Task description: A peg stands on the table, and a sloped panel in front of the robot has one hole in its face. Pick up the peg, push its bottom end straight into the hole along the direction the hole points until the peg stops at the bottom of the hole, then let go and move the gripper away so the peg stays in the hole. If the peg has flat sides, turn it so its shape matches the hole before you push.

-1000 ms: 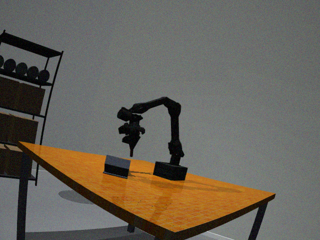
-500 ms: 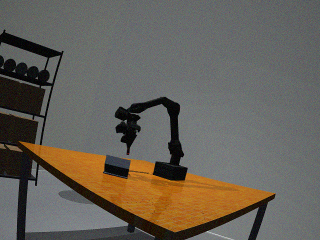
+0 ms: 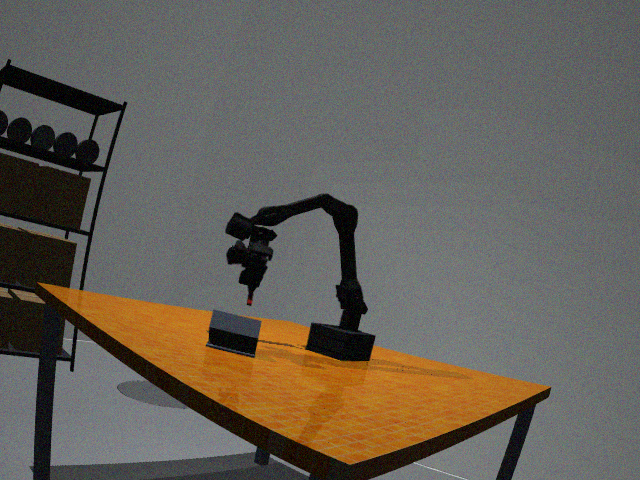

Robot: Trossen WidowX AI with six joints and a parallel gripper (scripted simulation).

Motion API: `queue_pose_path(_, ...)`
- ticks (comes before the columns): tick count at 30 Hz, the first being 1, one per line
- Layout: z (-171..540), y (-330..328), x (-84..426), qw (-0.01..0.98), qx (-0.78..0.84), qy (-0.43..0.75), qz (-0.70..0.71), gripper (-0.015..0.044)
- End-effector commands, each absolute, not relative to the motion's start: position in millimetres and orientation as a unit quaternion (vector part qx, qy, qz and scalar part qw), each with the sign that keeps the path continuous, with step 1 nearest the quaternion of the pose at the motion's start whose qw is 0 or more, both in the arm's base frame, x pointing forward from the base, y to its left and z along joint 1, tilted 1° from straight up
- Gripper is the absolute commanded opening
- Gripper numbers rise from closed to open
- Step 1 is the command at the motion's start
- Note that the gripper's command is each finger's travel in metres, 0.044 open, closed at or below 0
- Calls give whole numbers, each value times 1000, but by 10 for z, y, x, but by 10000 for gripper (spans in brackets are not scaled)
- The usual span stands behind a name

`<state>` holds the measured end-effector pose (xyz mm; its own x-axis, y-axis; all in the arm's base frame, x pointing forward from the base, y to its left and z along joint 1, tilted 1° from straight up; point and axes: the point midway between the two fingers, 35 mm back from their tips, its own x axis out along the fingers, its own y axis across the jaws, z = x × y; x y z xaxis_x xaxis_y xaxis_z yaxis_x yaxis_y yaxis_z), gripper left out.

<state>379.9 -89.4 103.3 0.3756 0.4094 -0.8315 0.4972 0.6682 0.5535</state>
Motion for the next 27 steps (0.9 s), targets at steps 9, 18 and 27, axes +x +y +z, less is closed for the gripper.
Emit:
queue_pose_path(9, 1056, -1055, 3803, 718, 438, 539, -42, 0)
queue_pose_path(18, 918, -1027, 3892, 717, 446, 534, -45, 0)
queue_pose_path(27, 760, -987, 3983, 715, 456, 528, -48, 0)
